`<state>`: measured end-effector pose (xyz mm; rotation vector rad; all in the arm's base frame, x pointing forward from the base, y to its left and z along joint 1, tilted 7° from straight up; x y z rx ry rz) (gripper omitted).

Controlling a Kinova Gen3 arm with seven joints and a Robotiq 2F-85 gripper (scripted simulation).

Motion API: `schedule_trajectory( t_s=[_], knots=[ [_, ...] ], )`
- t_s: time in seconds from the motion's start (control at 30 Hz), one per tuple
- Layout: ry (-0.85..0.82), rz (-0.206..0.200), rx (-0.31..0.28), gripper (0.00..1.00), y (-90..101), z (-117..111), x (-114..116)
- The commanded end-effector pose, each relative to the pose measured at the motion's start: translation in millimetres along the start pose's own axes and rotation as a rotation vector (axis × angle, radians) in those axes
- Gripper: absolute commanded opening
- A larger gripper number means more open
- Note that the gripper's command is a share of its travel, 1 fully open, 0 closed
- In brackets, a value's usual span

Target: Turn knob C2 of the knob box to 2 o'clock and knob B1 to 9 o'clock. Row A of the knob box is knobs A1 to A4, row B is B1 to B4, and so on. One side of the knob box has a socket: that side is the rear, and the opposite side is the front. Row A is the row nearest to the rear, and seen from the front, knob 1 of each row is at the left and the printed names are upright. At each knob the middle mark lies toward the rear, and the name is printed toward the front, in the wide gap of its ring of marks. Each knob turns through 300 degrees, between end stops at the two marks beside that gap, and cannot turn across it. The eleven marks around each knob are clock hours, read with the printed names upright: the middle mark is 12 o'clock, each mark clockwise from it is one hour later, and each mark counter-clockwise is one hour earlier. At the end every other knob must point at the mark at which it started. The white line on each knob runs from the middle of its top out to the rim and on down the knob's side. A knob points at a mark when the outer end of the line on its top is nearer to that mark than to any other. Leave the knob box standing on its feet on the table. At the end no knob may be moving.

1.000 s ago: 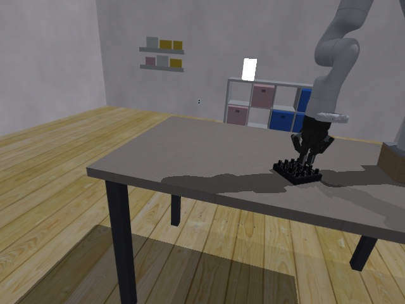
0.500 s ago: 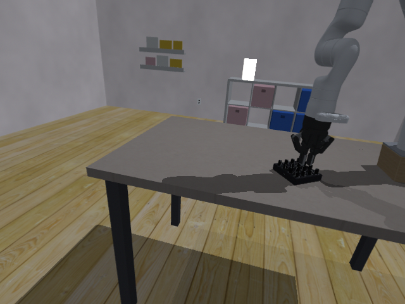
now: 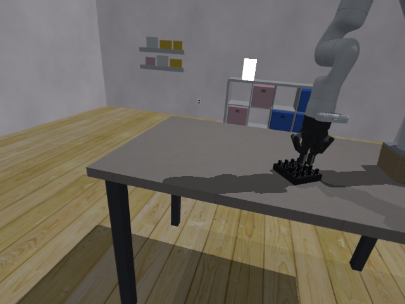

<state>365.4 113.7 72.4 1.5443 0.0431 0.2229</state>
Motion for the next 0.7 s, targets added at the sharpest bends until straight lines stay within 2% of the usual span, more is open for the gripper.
schedule_trajectory(
  t_s=[0.0,0.67],
  knots=[
    [0.000,0.001,0.000,0.19,0.4,-0.1,0.4],
    [0.000,0.001,0.000,0.19,-11.2,-0.1,0.4]
  ],
)
Point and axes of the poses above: the point where the finger pads meet when closed, its own y axis back along the fingers, its own x axis across the jaws, z = x × y, the point moved 7 cm from there along y, back along the fingers, and after that the axes turned 5 degrees about -y, right-handed, at the moved point
